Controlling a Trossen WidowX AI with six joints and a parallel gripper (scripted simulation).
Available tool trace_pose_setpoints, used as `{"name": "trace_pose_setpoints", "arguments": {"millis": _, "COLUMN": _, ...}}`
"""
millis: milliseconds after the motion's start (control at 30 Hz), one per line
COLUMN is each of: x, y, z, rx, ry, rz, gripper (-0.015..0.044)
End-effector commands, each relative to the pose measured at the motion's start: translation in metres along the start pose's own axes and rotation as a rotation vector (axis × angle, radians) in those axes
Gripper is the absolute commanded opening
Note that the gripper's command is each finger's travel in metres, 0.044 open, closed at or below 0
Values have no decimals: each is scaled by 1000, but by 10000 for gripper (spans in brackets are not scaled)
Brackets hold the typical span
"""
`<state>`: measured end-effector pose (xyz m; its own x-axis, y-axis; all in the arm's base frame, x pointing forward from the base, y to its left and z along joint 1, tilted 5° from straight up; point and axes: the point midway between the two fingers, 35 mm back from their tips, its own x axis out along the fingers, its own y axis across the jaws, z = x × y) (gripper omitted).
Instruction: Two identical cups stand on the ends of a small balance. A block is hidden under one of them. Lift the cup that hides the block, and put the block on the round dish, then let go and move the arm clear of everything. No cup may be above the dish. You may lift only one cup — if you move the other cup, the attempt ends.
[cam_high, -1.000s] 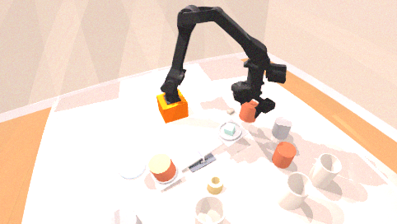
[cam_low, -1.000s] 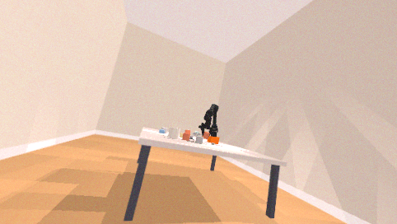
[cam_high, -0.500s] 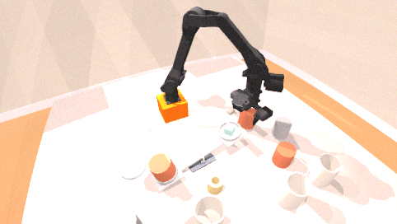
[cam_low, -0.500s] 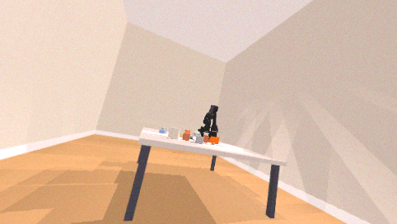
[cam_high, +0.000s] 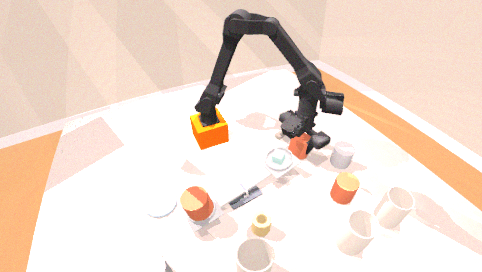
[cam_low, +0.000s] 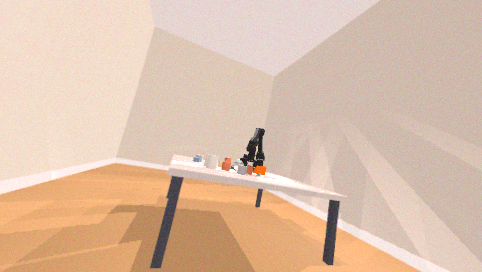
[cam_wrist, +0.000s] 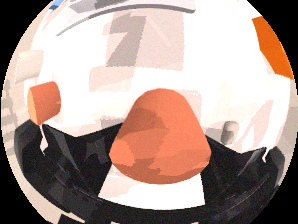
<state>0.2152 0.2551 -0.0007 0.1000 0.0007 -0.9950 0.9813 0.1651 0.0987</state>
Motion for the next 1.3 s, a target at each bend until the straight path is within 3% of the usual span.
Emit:
{"name": "trace_pose_setpoints", "arguments": {"millis": 0, "x": 0, "y": 0, "z": 0, "rx": 0, "ry": 0, "rz": 1, "gripper": 289}}
{"name": "trace_pose_setpoints", "arguments": {"millis": 200, "x": -12, "y": 1, "z": -1, "rx": -1, "ry": 0, "rz": 1, "gripper": 440}}
{"name": "trace_pose_setpoints", "arguments": {"millis": 300, "x": -50, "y": -1, "z": 1, "rx": -4, "ry": -4, "rz": -1, "gripper": 440}}
{"name": "trace_pose_setpoints", "arguments": {"millis": 467, "x": -53, "y": -1, "z": 1, "rx": -4, "ry": -4, "rz": -1, "gripper": 440}}
{"name": "trace_pose_setpoints", "arguments": {"millis": 700, "x": -61, "y": 15, "z": 24, "rx": 0, "ry": 3, "rz": 14, "gripper": 260}}
{"name": "trace_pose_setpoints", "arguments": {"millis": 1267, "x": -108, "y": 39, "z": 134, "rx": -444, "ry": -17, "rz": 0, "gripper": 260}}
